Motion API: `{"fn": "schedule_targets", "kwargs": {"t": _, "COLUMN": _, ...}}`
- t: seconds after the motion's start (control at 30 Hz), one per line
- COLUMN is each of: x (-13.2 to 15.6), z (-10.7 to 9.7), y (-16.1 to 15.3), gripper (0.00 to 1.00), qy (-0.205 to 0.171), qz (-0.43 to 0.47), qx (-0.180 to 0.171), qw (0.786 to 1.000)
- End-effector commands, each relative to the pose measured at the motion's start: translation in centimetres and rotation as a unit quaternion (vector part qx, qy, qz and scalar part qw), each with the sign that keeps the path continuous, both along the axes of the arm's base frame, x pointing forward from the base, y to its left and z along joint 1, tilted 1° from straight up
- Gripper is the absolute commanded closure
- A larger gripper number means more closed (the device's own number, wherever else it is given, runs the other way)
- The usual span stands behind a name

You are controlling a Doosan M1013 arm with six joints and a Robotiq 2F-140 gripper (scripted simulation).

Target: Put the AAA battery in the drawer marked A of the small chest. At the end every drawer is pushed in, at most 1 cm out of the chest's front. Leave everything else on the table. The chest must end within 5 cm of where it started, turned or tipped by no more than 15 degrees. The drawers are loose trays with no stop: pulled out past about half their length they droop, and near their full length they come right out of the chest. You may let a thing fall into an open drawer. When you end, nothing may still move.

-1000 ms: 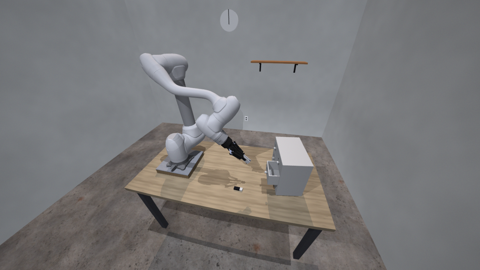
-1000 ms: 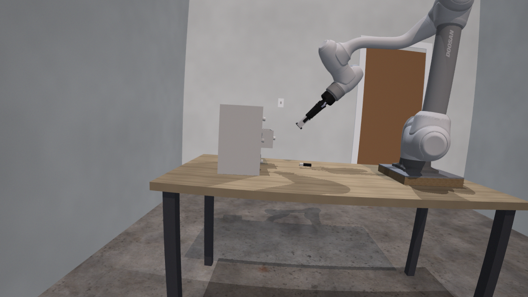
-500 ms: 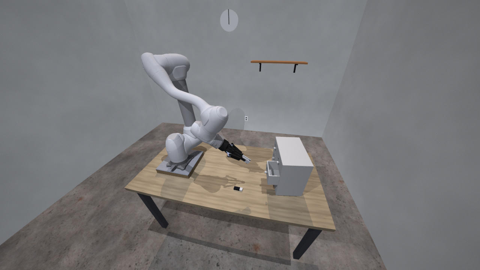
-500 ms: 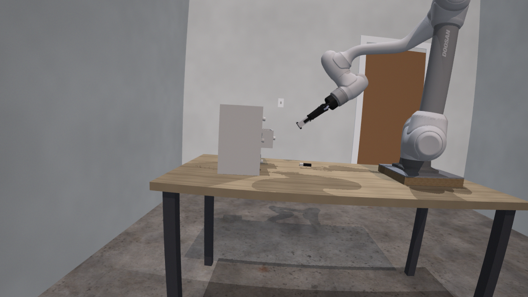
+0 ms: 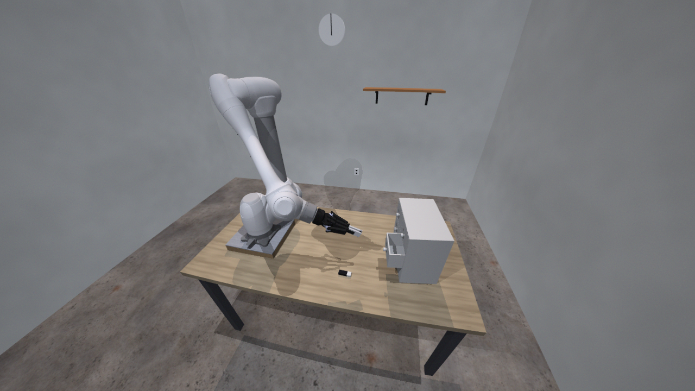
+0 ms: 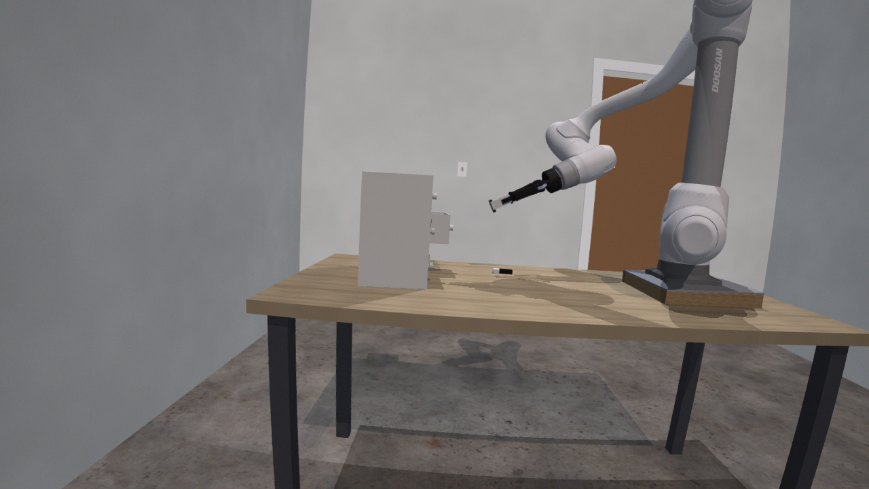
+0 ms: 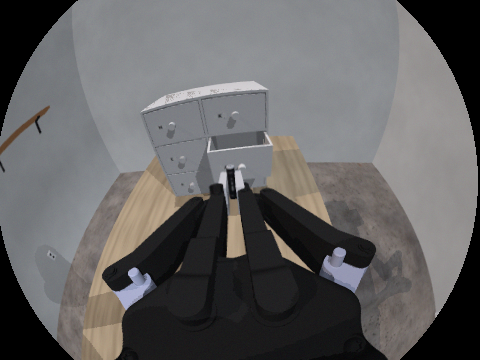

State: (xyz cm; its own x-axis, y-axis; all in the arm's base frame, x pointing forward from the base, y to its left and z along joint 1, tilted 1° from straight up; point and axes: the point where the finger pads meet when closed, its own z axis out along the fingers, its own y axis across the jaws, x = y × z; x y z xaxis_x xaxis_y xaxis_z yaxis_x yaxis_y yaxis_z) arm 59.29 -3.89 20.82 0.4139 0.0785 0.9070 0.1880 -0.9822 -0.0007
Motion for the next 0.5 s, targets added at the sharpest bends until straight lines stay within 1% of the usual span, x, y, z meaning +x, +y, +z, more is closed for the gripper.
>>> {"fn": "schedule_targets", "kwargs": {"t": 0.0, "x": -0.06, "z": -0.21, "y": 0.27, "gripper": 0.97, "qy": -0.025, "qz": -0.002, "qx": 0.002, "qw": 1.0}}
{"fn": "schedule_targets", "kwargs": {"t": 0.2, "x": -0.14, "z": -0.28, "y": 0.28, "gripper": 0.97, "qy": -0.044, "qz": -0.001, "qx": 0.005, "qw": 0.999}}
{"fn": "schedule_targets", "kwargs": {"t": 0.47, "x": -0.18, "z": -0.28, "y": 0.24, "gripper": 0.97, "qy": -0.05, "qz": -0.002, "qx": 0.006, "qw": 0.999}}
